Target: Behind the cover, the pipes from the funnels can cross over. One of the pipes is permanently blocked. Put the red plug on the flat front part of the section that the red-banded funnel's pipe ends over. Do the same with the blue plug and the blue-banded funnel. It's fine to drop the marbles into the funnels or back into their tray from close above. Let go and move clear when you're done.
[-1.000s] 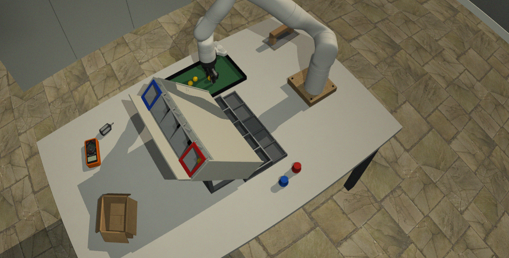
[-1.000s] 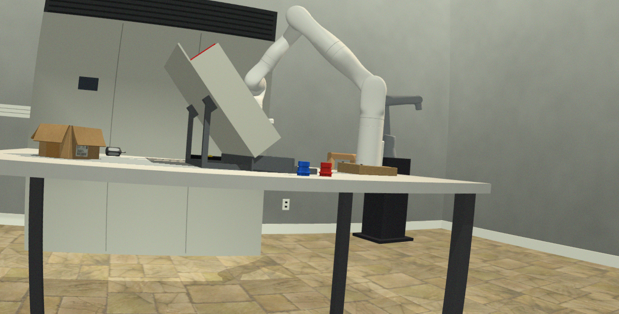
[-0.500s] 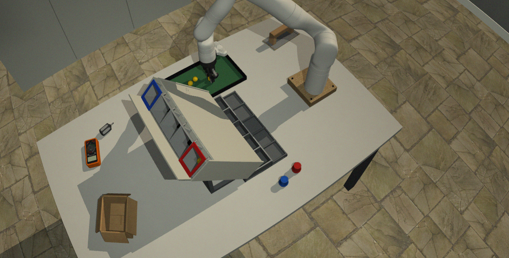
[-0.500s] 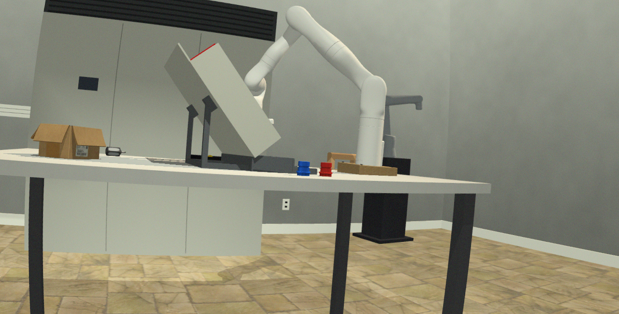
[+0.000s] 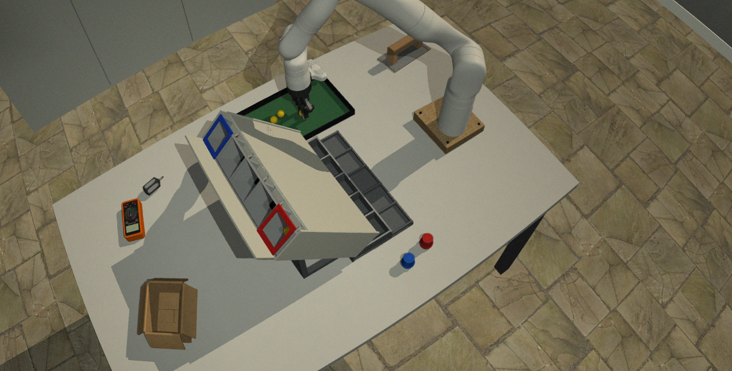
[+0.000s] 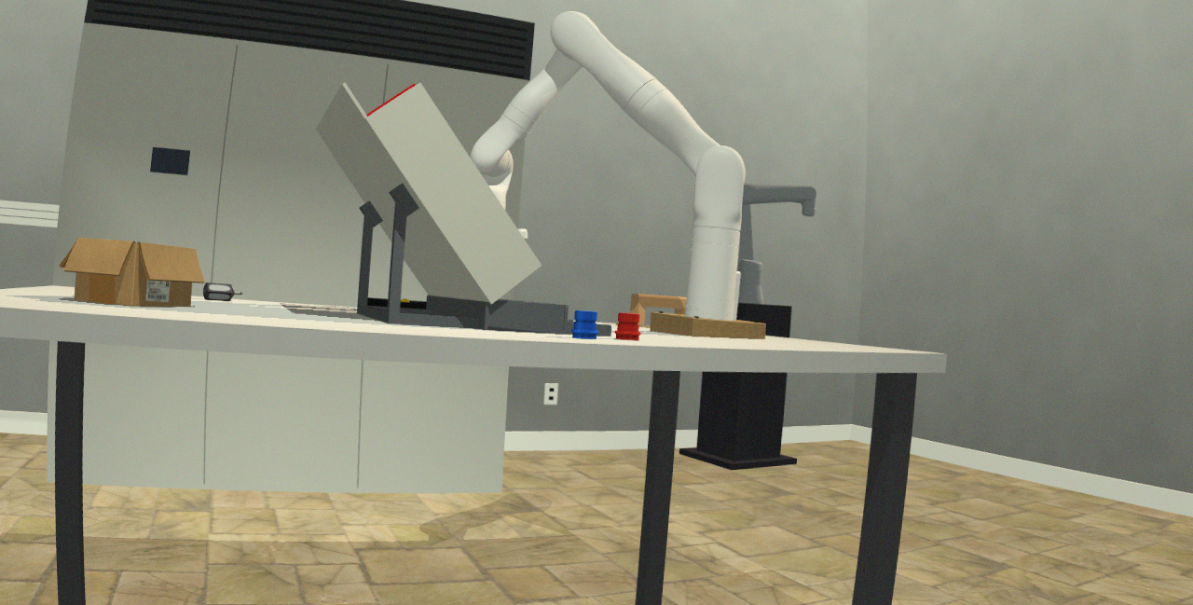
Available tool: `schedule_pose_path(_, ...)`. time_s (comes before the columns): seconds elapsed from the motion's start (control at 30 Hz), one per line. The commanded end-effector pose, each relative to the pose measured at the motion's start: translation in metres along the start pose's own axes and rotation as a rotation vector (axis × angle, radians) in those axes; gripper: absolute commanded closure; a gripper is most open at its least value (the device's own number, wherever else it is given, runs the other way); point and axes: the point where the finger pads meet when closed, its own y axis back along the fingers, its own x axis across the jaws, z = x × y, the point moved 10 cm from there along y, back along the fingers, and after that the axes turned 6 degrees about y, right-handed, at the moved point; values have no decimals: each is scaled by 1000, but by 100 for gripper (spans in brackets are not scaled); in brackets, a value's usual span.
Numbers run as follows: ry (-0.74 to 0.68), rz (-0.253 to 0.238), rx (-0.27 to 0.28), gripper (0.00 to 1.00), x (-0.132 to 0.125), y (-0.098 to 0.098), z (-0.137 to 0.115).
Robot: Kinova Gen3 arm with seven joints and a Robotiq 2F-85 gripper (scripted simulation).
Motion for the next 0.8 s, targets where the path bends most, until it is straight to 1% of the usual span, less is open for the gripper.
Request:
schedule_pose_path(0.0,0,-1,-1,100,0,1,0)
schedule_pose_path(0.43,0,-1,-1,100,0,1,0)
schedule_pose_path(0.47,0,-1,-1,100,0,71,1)
schedule_pose_path(0.53,0,-1,-1,100,0,75,0)
schedule_pose_path(0.57,0,-1,-1,100,1,82,-1)
schedule_pose_path(0.7,0,-1,-1,100,0,130,0)
schedule_pose_path(0.73,0,-1,-1,100,0,134,1)
schedule_pose_path(0.77,0,-1,-1,100,0,134,1)
